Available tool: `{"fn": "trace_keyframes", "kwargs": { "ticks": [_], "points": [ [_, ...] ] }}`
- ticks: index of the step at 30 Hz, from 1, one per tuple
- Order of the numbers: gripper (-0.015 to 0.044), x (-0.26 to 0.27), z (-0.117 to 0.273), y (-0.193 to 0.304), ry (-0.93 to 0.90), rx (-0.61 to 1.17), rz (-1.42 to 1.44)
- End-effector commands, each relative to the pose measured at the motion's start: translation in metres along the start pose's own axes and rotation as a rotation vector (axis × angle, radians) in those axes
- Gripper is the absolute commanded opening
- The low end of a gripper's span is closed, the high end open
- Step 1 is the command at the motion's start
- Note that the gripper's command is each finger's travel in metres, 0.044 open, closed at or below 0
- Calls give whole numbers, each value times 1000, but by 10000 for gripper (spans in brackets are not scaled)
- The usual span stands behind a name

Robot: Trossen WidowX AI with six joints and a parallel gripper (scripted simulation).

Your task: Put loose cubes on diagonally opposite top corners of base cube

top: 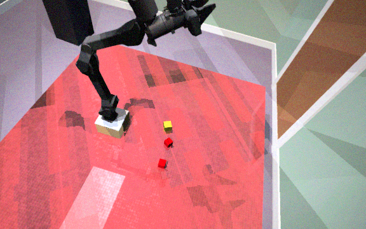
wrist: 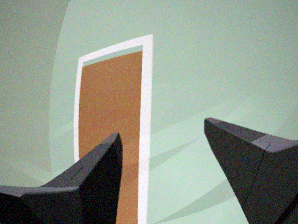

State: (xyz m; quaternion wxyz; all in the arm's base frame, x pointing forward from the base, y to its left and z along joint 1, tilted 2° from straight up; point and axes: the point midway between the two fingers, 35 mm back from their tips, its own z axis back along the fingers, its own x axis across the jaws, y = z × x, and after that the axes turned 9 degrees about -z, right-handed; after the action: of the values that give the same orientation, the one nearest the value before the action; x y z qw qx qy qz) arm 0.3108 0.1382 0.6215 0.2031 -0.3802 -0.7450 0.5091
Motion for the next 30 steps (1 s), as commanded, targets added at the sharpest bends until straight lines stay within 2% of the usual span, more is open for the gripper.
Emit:
{"fn": "trace_keyframes", "kwargs": {
  "ticks": [1,7,14,21,30],
  "points": [
    [265,-27,-9,67,95,175,-146],
    [265,-52,-5,148,219,385,-310],
    [265,-72,19,240,384,626,-482],
    [265,-83,61,322,568,865,-632],
    [265,-80,135,406,828,1170,-781]
  ]
}}
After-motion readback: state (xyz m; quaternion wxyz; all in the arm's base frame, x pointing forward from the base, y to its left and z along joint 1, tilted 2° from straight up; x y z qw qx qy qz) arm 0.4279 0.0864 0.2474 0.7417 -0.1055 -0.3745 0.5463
